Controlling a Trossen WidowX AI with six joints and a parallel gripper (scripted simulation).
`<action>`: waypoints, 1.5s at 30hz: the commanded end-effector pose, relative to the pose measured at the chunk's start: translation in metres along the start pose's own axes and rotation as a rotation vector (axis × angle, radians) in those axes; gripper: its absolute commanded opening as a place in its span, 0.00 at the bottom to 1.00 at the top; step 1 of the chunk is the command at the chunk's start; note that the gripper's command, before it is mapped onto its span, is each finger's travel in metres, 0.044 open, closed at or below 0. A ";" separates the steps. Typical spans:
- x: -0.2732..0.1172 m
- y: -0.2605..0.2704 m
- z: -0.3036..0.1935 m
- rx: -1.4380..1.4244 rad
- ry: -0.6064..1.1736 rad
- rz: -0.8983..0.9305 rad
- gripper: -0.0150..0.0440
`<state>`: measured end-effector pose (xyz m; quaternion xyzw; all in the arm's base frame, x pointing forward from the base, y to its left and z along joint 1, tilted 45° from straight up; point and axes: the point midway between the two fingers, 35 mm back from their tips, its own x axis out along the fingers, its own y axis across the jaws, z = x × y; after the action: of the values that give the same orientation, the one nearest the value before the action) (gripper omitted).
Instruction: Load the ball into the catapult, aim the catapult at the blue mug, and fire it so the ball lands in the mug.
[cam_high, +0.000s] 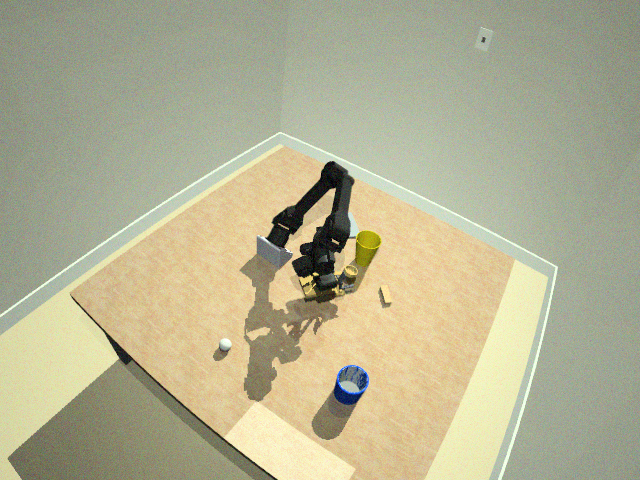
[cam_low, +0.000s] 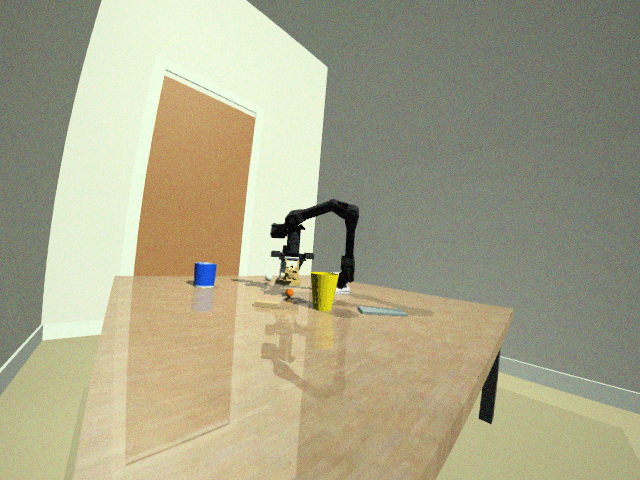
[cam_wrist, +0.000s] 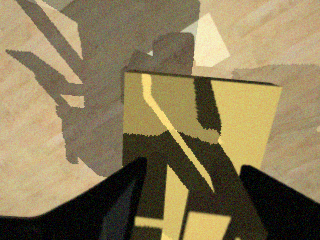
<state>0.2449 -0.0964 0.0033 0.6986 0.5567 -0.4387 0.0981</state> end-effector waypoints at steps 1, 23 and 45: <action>-0.003 0.005 0.004 -0.140 -0.002 0.013 0.25; -0.004 0.019 0.018 -0.905 -0.008 0.012 0.25; 0.001 0.036 0.029 -1.609 -0.012 0.010 0.25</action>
<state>0.2586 -0.1242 -0.0236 0.4426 0.7036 0.0606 0.5526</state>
